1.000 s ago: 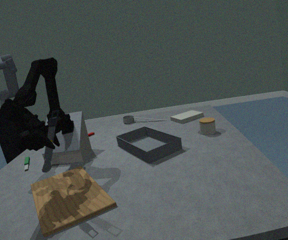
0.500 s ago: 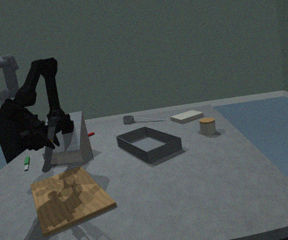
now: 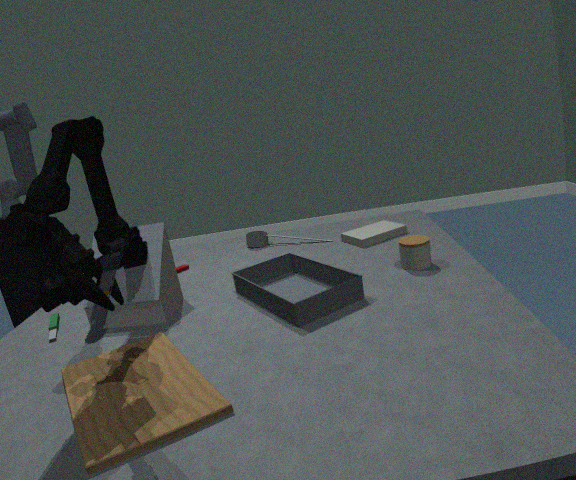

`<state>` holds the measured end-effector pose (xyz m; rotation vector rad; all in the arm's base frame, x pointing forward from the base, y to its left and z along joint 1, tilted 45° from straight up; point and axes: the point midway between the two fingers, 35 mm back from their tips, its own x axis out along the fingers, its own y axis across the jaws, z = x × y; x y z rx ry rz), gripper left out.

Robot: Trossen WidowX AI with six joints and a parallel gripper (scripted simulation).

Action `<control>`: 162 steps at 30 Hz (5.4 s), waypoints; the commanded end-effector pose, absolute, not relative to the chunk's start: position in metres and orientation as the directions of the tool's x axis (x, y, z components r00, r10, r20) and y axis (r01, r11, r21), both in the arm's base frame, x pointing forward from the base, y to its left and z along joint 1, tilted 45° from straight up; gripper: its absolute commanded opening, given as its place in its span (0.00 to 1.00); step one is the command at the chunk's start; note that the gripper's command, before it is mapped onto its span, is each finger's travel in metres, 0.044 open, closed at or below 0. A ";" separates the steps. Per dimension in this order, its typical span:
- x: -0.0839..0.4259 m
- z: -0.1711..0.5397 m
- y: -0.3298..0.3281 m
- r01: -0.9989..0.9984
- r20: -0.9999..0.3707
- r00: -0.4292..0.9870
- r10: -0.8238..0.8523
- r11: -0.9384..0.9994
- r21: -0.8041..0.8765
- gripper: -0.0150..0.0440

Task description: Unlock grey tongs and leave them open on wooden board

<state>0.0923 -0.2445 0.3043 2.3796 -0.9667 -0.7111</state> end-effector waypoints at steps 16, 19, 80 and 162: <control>0.101 0.287 -0.270 -0.547 -0.562 0.365 -0.742 -0.660 0.516 0.00; 0.102 0.285 -0.271 -0.547 -0.598 0.315 -0.737 -0.656 0.520 0.00; 0.111 0.255 -0.309 -0.461 -0.693 -0.050 -0.719 -0.599 0.654 0.00; 0.075 0.195 -0.161 -0.458 -0.710 -0.051 -0.703 -0.615 0.642 1.00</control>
